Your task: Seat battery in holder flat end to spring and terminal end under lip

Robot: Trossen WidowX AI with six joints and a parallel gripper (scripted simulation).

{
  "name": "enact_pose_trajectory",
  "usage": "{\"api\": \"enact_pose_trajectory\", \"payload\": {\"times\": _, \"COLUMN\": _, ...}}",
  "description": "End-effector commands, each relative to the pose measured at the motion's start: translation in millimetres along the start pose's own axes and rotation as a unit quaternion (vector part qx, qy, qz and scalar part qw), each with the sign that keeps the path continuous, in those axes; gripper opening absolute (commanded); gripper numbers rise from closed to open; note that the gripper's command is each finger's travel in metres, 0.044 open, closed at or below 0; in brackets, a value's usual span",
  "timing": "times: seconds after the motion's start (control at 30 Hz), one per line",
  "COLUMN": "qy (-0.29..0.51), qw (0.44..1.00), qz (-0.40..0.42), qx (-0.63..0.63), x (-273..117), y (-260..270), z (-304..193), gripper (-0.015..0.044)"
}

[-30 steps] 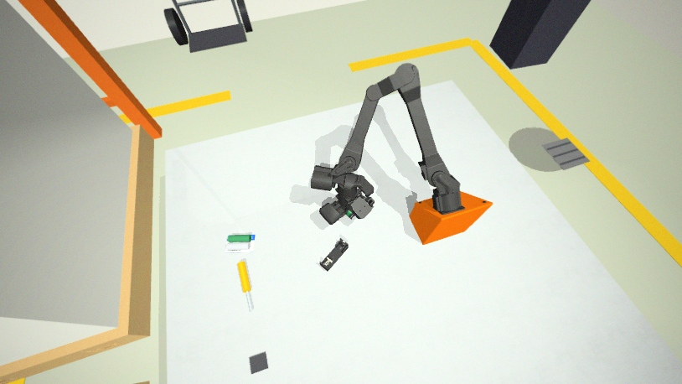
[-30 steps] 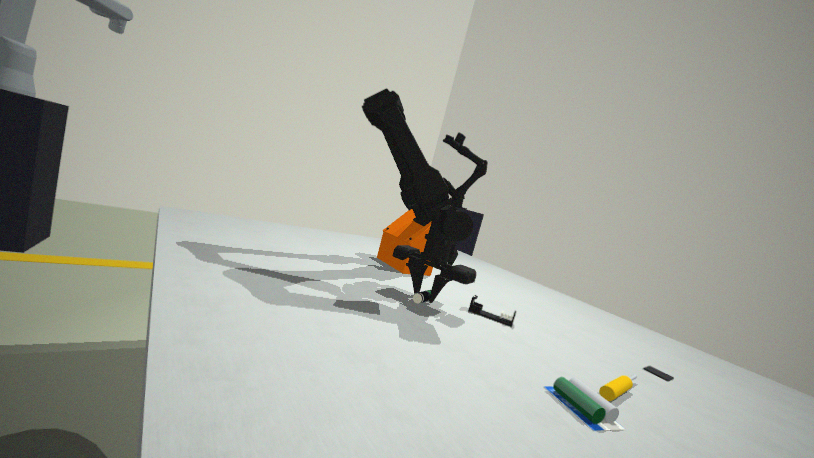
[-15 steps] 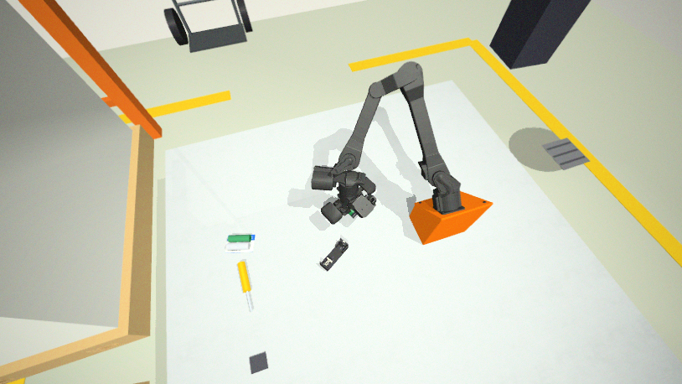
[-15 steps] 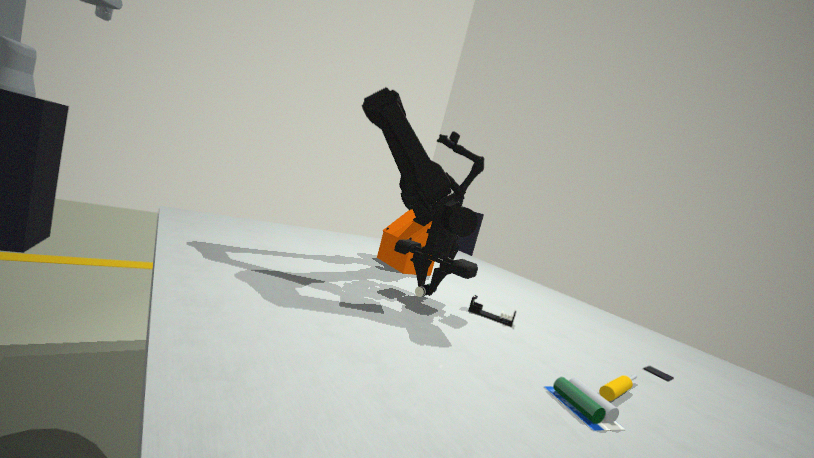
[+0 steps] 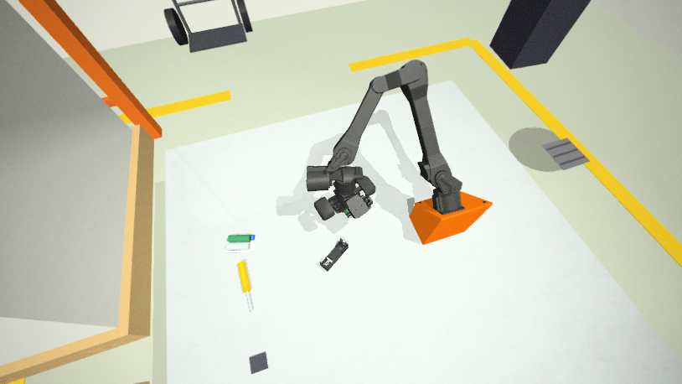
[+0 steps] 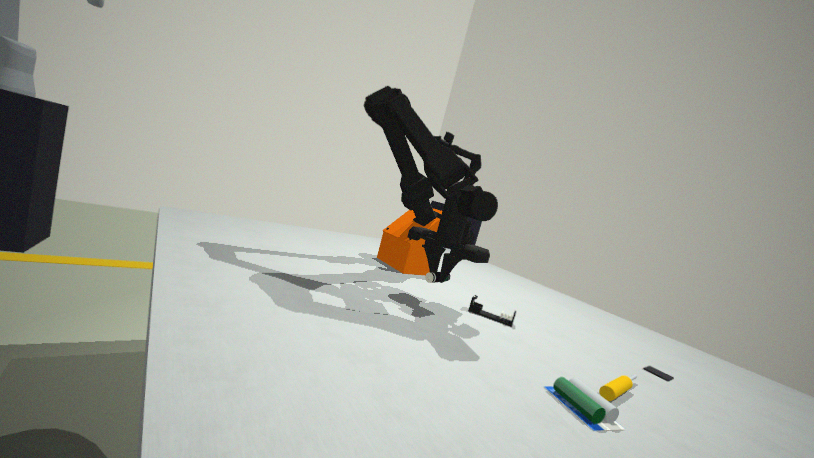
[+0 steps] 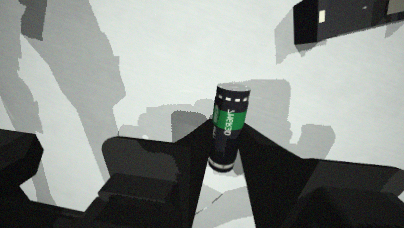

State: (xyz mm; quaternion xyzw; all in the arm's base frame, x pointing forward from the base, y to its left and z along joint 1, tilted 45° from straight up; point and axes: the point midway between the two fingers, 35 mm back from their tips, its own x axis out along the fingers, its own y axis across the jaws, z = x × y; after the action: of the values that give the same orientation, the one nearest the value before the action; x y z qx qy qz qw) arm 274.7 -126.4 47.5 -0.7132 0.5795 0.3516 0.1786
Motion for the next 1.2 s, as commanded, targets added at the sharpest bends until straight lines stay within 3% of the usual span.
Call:
{"api": "enact_pose_trajectory", "payload": {"times": 0.0, "qy": 0.0, "qw": 0.998, "qz": -0.005, "qx": 0.064, "x": -5.8, "y": -16.6, "z": 7.2, "gripper": 0.0074}}
{"api": "enact_pose_trajectory", "payload": {"times": 0.47, "qy": -0.012, "qw": 0.951, "qz": -0.004, "qx": 0.31, "x": -14.9, "y": -59.2, "z": 44.9, "gripper": 0.0074}}
{"api": "enact_pose_trajectory", "payload": {"times": 1.03, "qy": -0.007, "qw": 0.813, "qz": 0.006, "qx": 0.582, "x": -25.3, "y": -101.0, "z": 96.8, "gripper": 0.0074}}
{"api": "enact_pose_trajectory", "payload": {"times": 1.17, "qy": -0.007, "qw": 0.806, "qz": 0.007, "qx": 0.591, "x": -25.6, "y": -102.3, "z": 99.0, "gripper": 0.0074}}
